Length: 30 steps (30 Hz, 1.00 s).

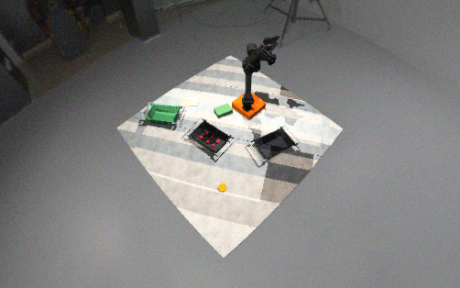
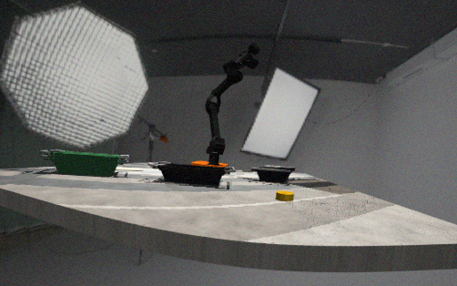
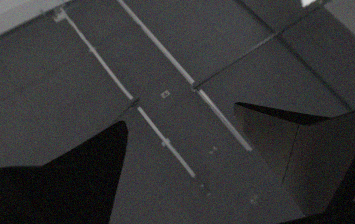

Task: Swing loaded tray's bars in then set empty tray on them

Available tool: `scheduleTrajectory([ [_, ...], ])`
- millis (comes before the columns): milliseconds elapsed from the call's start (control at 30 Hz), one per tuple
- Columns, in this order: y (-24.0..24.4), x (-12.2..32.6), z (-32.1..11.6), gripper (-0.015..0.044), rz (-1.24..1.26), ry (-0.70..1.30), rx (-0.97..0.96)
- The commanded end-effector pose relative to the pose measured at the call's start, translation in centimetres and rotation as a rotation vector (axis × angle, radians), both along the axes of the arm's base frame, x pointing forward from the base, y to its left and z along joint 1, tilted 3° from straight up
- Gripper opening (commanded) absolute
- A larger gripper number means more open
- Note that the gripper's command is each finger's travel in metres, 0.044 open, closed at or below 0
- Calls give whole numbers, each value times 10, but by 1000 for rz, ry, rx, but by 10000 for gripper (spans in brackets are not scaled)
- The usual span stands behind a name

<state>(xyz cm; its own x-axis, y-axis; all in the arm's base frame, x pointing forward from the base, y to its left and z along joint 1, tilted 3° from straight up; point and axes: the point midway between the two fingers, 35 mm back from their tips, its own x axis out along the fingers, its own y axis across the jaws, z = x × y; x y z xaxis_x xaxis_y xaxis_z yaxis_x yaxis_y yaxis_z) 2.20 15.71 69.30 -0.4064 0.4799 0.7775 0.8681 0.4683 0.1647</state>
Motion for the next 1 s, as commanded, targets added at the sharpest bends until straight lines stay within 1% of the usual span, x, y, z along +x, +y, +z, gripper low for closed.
scheduleTrajectory([
  [0, 0, 0, 0, 374, 0, 0, 0],
  [233, 1, 2, 0, 190, 2, 7, -5],
  [300, 10, 14, -2, 137, 21, 65, -44],
  [367, 27, 39, -8, 85, 55, 181, -116],
  [433, 43, 64, -15, 81, 88, 299, -179],
  [567, 62, 96, -25, 81, 132, 458, -256],
  [767, 104, 178, -68, 81, 243, 918, -409],
  [967, 130, 254, -134, 81, 337, 1410, -472],
])
